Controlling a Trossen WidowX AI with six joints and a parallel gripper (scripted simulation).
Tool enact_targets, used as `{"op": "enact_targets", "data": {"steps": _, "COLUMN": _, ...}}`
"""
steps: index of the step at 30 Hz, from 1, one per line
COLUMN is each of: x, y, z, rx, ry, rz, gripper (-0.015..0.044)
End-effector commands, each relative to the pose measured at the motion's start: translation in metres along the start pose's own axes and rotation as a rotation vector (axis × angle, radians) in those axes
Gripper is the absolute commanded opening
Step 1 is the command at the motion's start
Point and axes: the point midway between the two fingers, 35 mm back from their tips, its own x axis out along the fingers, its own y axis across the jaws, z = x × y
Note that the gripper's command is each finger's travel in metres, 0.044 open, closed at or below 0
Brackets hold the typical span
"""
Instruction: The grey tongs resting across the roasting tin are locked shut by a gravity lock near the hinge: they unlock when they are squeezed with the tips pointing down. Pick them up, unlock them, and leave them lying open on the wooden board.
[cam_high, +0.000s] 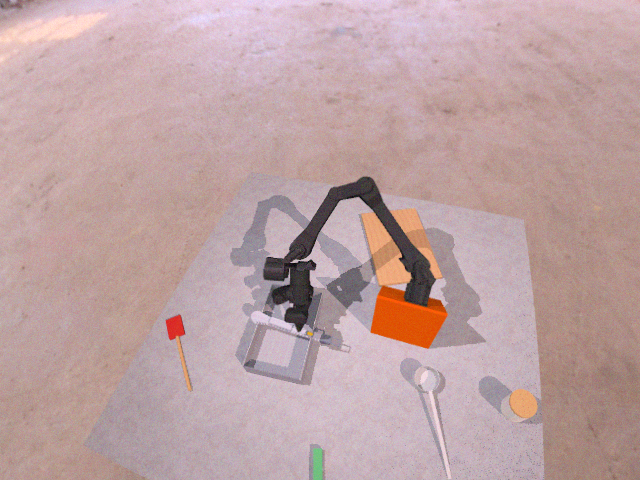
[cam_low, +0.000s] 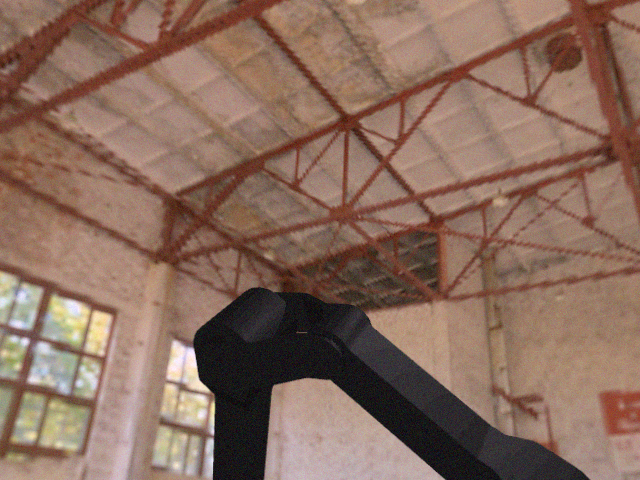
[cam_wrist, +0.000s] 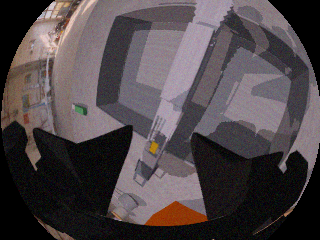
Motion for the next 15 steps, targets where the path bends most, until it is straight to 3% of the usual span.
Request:
{"op": "enact_targets", "data": {"steps": 1, "x": 0.012, "y": 0.000, "z": -0.004, "rx": -0.007, "ry": 0.015, "rz": -0.006, "gripper": 0.0260}}
{"op": "enact_targets", "data": {"steps": 15, "x": 0.035, "y": -0.001, "z": -0.005, "rx": -0.007, "ry": 0.015, "rz": -0.006, "gripper": 0.0260}}
